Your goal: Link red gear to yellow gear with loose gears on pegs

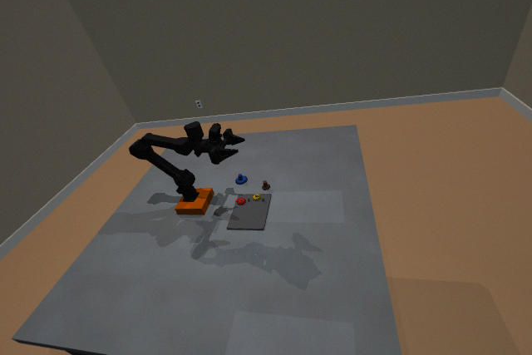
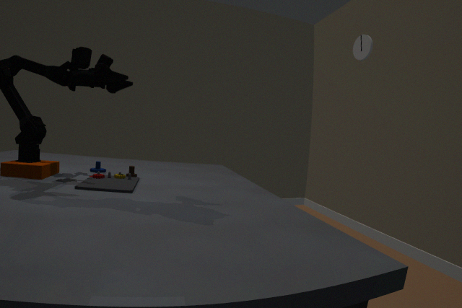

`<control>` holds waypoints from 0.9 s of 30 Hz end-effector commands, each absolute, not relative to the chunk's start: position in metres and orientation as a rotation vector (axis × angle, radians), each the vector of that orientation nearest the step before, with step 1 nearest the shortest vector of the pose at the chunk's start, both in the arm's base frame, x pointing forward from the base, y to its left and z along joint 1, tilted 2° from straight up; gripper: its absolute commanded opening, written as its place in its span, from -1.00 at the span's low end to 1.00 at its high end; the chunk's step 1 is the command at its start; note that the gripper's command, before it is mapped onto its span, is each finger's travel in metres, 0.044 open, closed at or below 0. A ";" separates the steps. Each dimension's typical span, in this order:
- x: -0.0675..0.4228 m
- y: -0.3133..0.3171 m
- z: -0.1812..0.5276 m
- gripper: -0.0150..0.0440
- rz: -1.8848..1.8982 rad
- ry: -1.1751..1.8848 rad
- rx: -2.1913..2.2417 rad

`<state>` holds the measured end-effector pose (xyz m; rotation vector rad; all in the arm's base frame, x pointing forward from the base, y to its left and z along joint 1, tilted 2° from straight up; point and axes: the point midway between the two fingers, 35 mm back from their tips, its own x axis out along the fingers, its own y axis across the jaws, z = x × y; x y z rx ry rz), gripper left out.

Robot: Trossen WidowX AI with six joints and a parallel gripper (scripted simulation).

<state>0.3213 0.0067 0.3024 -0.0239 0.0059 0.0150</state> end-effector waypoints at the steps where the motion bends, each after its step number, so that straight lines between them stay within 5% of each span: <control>1: 0.323 0.007 0.301 0.95 0.017 0.016 -0.029; 14: 0.390 0.073 0.180 1.00 0.343 0.762 -0.449; 27: 0.361 0.128 0.068 1.00 0.857 1.378 -0.815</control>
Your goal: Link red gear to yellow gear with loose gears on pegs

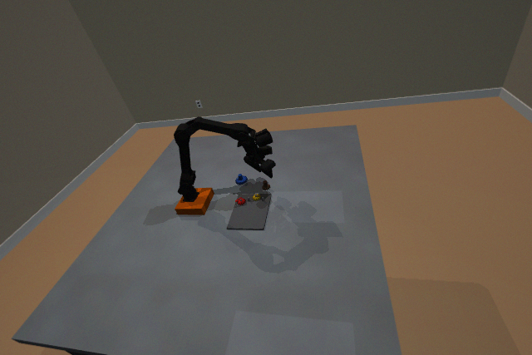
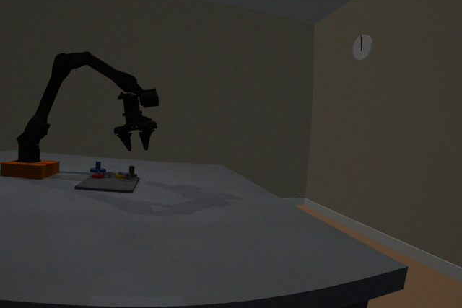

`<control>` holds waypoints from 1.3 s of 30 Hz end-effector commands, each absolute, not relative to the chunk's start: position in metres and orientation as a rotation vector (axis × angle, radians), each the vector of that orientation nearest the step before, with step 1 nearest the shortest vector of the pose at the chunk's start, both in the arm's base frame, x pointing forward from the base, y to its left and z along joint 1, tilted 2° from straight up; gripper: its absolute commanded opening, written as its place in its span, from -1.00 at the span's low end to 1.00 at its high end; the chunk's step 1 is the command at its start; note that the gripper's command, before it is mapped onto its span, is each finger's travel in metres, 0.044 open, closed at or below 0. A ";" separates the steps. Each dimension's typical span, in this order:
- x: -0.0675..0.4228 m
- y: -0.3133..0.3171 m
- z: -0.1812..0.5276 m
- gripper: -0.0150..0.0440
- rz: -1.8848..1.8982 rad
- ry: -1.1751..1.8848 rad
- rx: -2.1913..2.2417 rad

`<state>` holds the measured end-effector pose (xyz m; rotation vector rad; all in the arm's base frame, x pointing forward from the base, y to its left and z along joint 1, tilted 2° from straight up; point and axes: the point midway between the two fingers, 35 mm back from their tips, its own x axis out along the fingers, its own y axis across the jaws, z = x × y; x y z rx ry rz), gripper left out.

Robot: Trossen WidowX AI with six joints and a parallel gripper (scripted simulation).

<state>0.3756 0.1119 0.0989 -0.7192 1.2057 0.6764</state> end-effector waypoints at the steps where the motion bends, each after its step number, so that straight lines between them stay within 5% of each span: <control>1: 0.361 0.128 0.068 1.00 0.857 1.378 -0.815; 39: 0.360 0.133 0.026 1.00 0.857 1.378 -0.814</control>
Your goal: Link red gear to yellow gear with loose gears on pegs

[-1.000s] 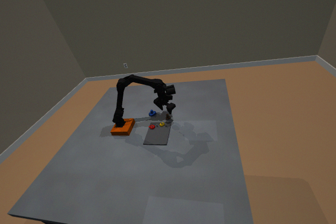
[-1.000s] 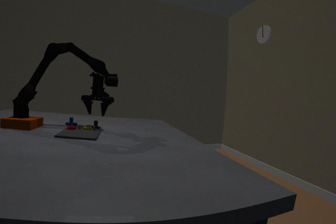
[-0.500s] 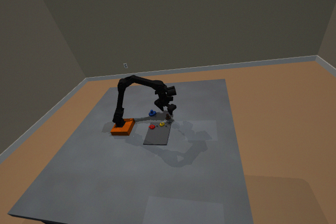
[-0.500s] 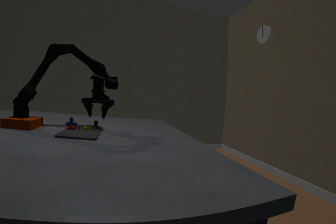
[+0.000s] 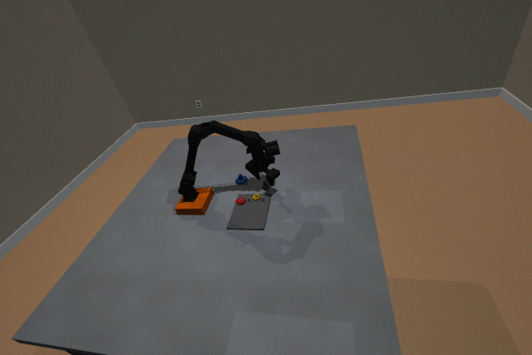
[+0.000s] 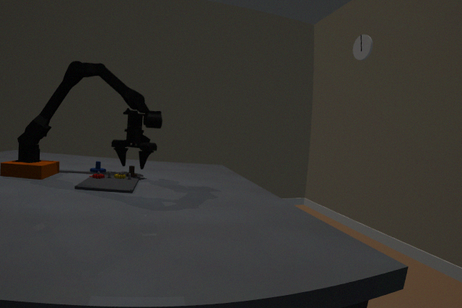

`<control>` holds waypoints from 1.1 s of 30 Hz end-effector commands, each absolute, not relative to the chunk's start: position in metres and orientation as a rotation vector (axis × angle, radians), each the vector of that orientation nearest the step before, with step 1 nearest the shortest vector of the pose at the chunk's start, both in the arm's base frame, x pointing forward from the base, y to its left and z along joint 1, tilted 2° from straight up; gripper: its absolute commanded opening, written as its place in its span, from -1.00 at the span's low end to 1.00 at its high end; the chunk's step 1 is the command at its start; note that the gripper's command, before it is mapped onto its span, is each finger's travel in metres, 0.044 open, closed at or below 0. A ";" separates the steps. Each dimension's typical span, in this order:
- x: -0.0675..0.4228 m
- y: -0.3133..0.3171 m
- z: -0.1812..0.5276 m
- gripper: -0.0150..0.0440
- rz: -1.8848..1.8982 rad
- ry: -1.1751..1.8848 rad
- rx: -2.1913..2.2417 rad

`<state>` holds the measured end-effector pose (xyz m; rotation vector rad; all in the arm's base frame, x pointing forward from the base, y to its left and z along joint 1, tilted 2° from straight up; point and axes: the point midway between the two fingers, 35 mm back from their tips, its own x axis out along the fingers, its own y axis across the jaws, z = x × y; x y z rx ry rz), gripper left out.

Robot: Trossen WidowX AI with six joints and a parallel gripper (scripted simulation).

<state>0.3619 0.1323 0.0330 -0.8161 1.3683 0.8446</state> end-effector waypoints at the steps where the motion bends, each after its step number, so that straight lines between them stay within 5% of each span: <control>1: 0.360 0.133 0.026 1.00 0.857 1.378 -0.814; 13: 0.360 0.133 0.026 1.00 0.857 1.378 -0.814; 27: 0.360 0.133 0.026 -0.25 0.857 1.378 -0.814; 33: 0.360 0.133 0.026 -0.38 0.857 1.378 -0.814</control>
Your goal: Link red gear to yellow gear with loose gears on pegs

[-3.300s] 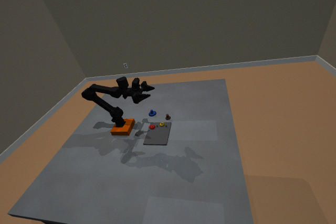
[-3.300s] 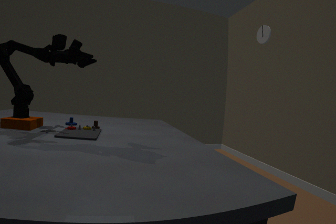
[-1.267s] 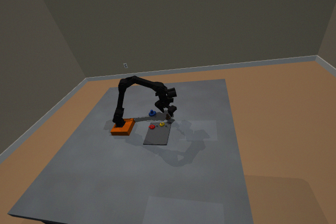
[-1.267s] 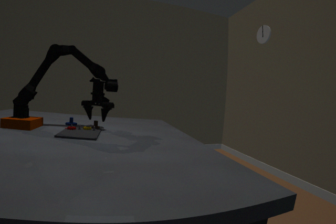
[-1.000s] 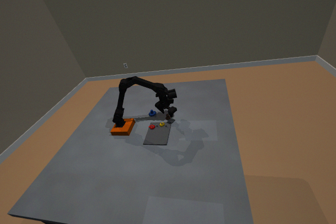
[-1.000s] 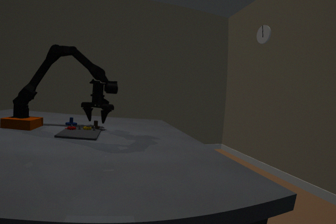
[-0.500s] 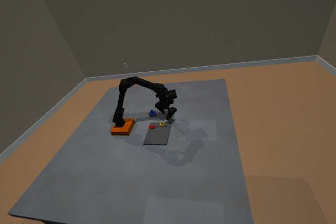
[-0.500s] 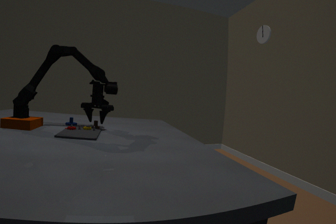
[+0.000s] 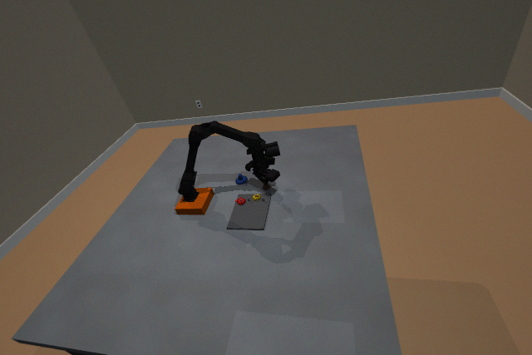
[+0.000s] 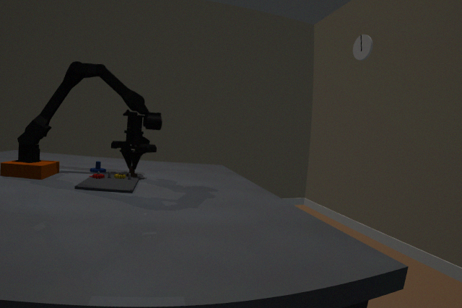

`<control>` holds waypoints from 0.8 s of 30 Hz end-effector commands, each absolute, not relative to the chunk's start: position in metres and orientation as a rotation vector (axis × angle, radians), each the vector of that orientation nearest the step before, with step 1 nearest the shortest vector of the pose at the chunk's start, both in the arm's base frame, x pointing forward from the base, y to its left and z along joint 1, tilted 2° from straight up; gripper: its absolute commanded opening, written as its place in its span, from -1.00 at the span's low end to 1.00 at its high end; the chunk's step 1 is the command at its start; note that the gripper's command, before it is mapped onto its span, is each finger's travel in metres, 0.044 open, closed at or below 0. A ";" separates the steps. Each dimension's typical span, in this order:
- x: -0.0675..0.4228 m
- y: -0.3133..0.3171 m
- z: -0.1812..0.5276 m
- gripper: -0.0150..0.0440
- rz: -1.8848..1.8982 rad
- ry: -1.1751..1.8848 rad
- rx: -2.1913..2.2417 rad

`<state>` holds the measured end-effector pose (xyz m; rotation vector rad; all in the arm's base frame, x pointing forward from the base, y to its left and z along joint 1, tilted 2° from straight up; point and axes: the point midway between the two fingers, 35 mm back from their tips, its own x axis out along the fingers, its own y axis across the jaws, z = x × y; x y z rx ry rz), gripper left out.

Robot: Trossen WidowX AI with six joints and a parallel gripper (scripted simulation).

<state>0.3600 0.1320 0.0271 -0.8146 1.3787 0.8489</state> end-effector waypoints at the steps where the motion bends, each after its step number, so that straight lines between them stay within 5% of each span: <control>1: 0.360 0.133 0.026 -0.40 0.857 1.378 -0.814; 24: 0.370 0.134 0.068 -0.49 0.852 1.374 -0.811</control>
